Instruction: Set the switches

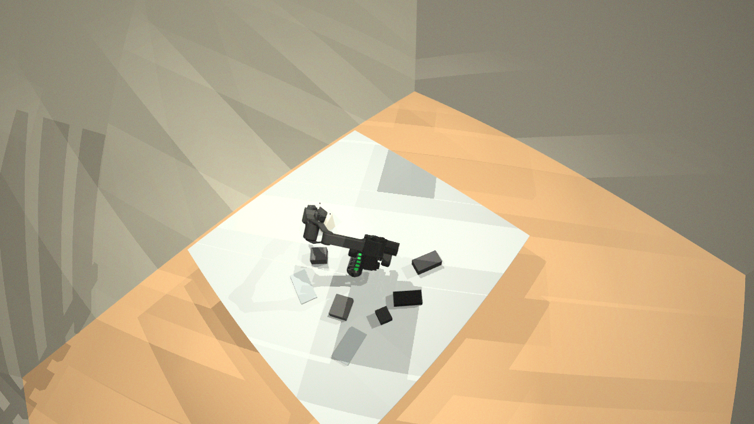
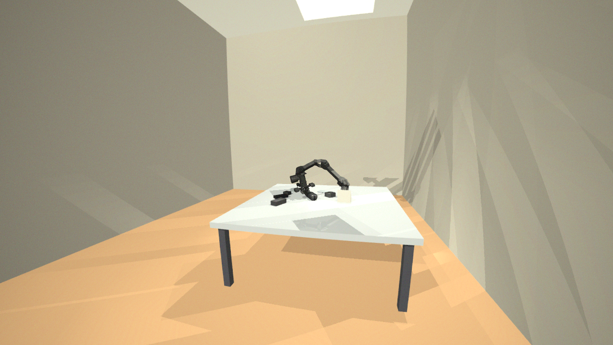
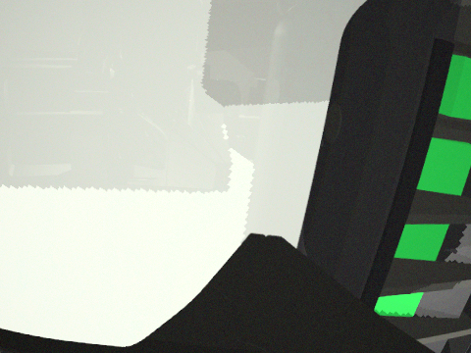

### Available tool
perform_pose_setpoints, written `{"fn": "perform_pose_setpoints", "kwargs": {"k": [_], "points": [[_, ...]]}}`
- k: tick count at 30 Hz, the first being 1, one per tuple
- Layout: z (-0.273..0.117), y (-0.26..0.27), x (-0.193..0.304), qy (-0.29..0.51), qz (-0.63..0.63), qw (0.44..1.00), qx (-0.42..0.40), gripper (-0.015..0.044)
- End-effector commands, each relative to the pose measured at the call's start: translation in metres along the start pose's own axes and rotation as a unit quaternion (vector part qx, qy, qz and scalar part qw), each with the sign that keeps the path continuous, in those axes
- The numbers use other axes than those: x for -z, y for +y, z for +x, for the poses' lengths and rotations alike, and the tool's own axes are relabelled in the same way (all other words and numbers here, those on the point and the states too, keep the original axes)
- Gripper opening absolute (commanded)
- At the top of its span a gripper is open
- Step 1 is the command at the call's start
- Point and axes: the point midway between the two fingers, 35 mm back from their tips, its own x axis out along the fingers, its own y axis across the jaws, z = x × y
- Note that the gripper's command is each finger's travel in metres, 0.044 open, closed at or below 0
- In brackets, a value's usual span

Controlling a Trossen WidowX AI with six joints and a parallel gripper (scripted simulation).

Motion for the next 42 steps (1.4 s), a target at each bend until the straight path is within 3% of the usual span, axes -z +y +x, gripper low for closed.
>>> {"fn": "perform_pose_setpoints", "kwargs": {"k": [1, 19, 25, 34, 42], "points": [[-0.032, 0.007, 0.003, -0.002, 0.001, 1.0, -0.007, 0.0], [-0.03, -0.011, 0.001, -0.004, -0.002, 1.0, -0.007, 0.0], [-0.072, -0.021, 0.004, -0.012, -0.045, 0.999, -0.021, 0.0157], [-0.076, -0.022, 0.004, -0.013, -0.046, 0.998, -0.026, 0.0394], [-0.076, -0.022, 0.004, -0.013, -0.046, 0.998, -0.026, 0.0184]]}}
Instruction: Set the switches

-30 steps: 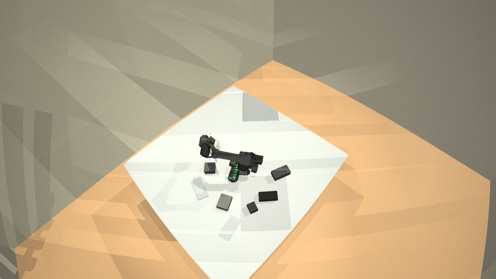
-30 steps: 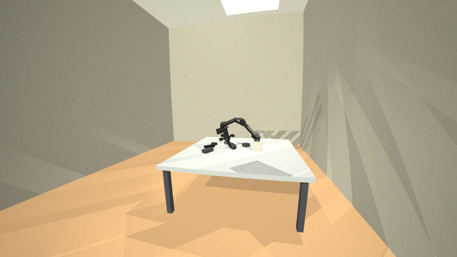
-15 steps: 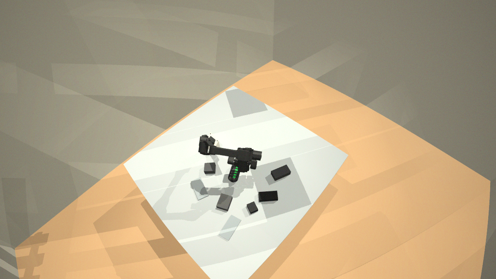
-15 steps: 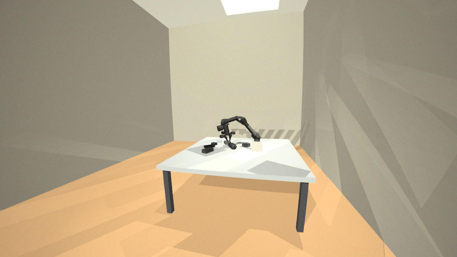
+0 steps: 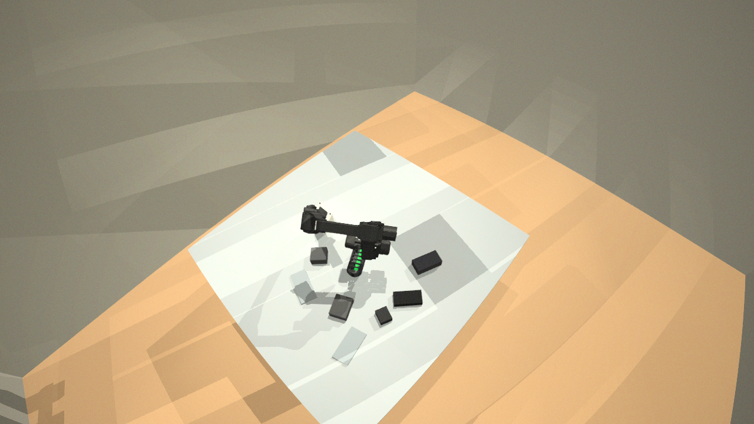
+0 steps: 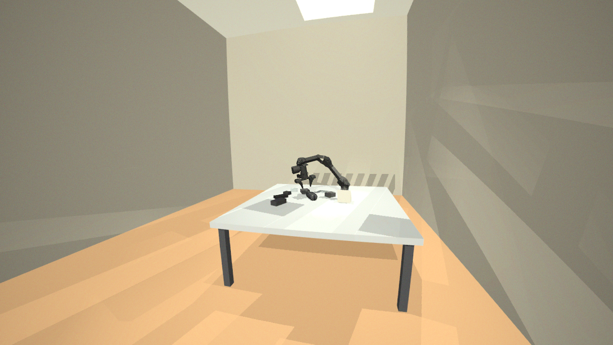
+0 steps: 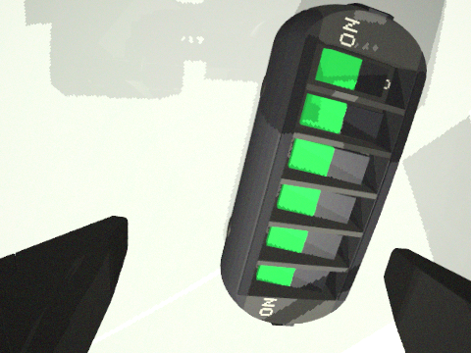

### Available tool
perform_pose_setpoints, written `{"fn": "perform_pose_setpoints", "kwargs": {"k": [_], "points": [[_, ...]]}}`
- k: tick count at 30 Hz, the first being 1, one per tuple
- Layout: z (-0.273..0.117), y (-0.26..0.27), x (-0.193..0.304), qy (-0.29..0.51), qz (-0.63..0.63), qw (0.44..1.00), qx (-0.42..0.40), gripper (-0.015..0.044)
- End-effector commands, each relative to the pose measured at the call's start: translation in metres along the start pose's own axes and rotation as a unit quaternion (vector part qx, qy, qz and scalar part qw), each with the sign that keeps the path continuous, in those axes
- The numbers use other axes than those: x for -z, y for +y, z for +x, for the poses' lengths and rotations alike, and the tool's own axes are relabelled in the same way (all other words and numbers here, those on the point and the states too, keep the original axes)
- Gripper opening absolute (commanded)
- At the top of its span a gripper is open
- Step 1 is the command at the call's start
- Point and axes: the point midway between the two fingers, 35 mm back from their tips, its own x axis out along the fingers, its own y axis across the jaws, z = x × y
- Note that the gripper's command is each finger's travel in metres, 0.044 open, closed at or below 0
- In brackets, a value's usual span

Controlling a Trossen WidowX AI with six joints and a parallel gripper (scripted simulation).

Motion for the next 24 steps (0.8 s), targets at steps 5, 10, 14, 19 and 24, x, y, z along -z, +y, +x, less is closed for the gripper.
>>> {"fn": "perform_pose_setpoints", "kwargs": {"k": [5, 10, 14, 19, 24], "points": [[-0.0019, -0.0011, -0.0004, 0.002, -0.003, 1.0, -0.002, 0.0053], [-0.0019, -0.0011, -0.0004, 0.002, -0.003, 1.0, -0.002, 0.0], [-0.0019, -0.0011, -0.0004, 0.002, -0.003, 1.0, -0.002, 0.0], [-0.0019, -0.0011, -0.0004, 0.002, -0.003, 1.0, -0.002, 0.0], [-0.0006, -0.0002, -0.0002, 0.0, 0.0, 1.0, -0.001, 0.0131]]}}
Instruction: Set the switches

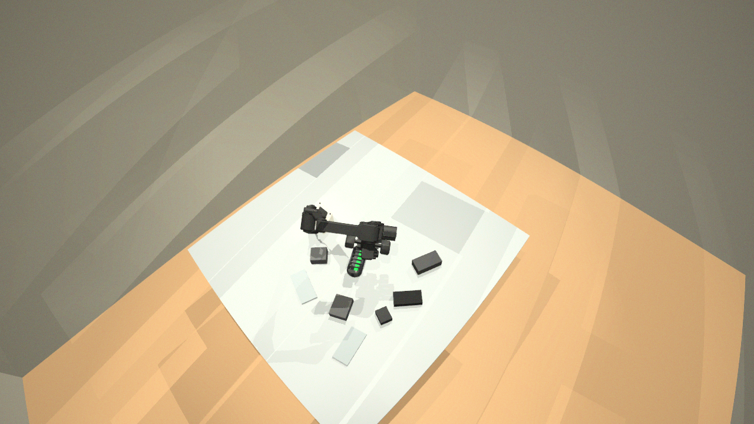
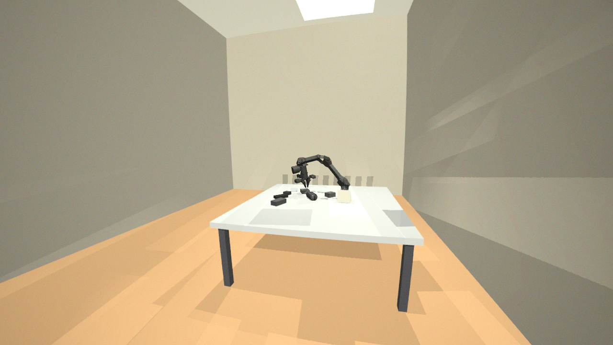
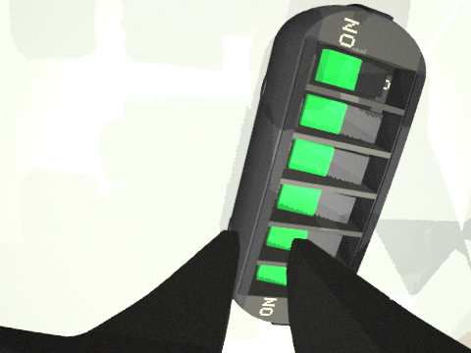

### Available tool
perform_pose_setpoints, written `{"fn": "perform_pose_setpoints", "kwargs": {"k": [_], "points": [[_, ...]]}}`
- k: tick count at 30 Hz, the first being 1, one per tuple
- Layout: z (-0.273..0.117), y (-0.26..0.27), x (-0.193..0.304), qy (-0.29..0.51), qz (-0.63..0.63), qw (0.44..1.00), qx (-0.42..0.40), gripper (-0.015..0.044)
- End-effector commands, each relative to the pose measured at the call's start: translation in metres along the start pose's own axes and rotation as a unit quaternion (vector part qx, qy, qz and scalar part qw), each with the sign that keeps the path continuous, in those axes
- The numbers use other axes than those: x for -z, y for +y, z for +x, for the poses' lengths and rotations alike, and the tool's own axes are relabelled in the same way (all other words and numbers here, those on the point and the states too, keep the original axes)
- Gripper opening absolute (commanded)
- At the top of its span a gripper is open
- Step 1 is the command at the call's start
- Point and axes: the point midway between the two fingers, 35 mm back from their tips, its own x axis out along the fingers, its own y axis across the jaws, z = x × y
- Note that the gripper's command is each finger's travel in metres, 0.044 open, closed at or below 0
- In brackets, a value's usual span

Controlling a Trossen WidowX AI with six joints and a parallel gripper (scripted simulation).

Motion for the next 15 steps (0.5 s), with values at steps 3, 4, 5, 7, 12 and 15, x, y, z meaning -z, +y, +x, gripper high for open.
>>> {"fn": "perform_pose_setpoints", "kwargs": {"k": [3, 4, 5, 7, 12, 15], "points": [[0.0, -0.0001, 0.0, 0.0, 0.0, 1.0, 0.0, 0.021], [0.0, -0.0001, 0.0, 0.0, 0.0, 1.0, 0.0, 0.0236], [0.0, -0.0001, 0.0, 0.0, 0.0, 1.0, 0.0, 0.0263], [0.0, -0.0001, 0.0, 0.0, 0.0, 1.0, 0.0, 0.0315], [0.0, -0.0001, 0.0, 0.0, 0.0, 1.0, 0.0, 0.044], [-0.0032, -0.0006, -0.0001, -0.001, 0.0, 1.0, -0.004, 0.0414]]}}
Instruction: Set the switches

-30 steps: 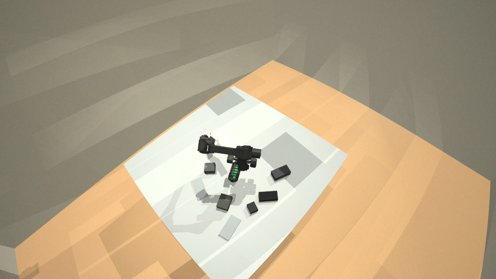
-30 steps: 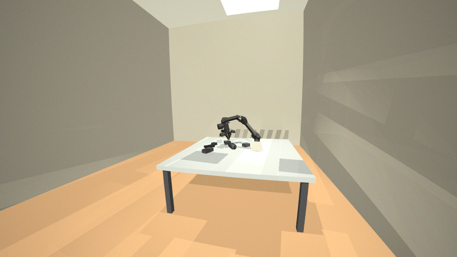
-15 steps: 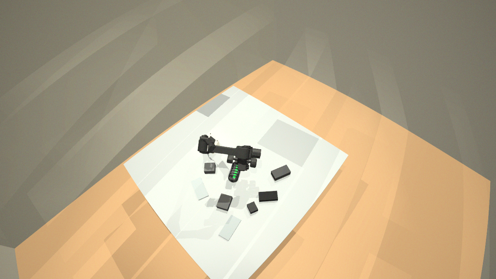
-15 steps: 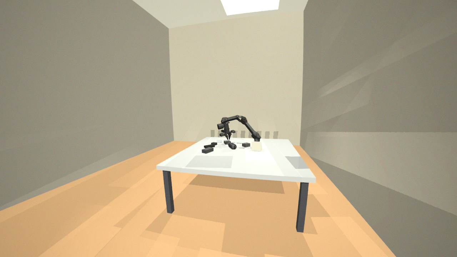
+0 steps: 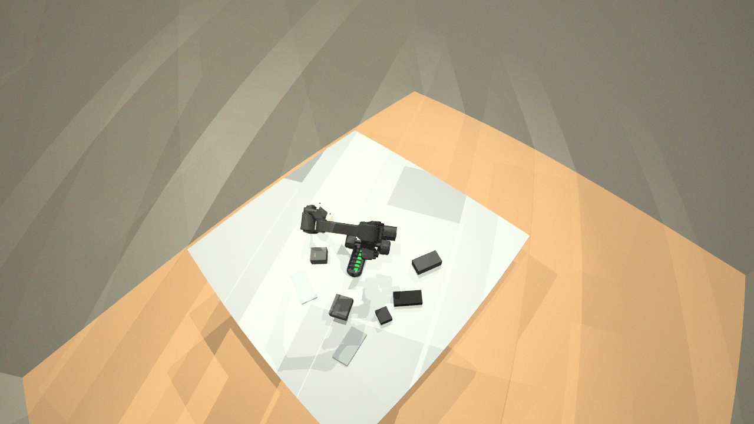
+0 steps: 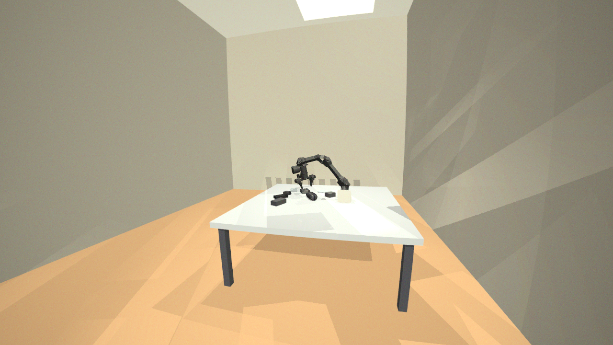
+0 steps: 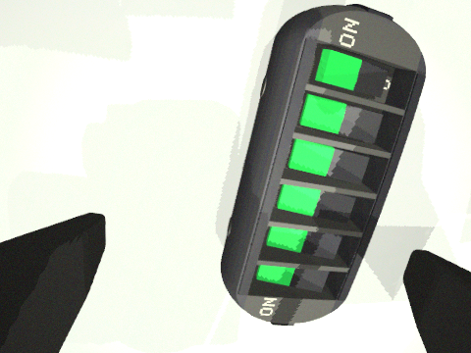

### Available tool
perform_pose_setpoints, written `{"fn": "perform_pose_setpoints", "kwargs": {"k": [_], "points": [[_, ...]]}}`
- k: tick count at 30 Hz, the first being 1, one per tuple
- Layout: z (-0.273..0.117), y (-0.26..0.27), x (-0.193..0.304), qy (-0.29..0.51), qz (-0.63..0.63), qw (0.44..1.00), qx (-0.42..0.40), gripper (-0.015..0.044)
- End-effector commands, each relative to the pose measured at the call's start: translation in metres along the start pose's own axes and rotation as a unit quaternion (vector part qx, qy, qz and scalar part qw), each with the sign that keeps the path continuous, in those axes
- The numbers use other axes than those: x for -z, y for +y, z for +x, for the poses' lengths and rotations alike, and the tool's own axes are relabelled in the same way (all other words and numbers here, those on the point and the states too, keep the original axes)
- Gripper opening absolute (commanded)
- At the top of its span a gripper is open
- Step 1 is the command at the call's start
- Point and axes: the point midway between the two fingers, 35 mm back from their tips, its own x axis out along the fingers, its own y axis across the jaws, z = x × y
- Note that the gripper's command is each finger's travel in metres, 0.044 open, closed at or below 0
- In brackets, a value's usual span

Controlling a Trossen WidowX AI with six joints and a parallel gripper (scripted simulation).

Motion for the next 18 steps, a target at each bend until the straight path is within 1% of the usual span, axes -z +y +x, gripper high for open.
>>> {"fn": "perform_pose_setpoints", "kwargs": {"k": [1, 4, 5, 15, 16, 18], "points": [[-0.013, -0.002, 0.0, -0.002, 0.0, 1.0, -0.018, 0.0387], [-0.063, -0.016, 0.001, -0.01, -0.002, 0.996, -0.09, 0.0309], [-0.072, -0.019, 0.001, -0.011, -0.002, 0.995, -0.104, 0.0282], [-0.075, -0.02, 0.001, -0.011, -0.003, 0.994, -0.109, 0.002], [-0.075, -0.02, 0.001, -0.011, -0.003, 0.994, -0.109, 0.0], [-0.075, -0.02, 0.001, -0.011, -0.003, 0.994, -0.109, 0.0]]}}
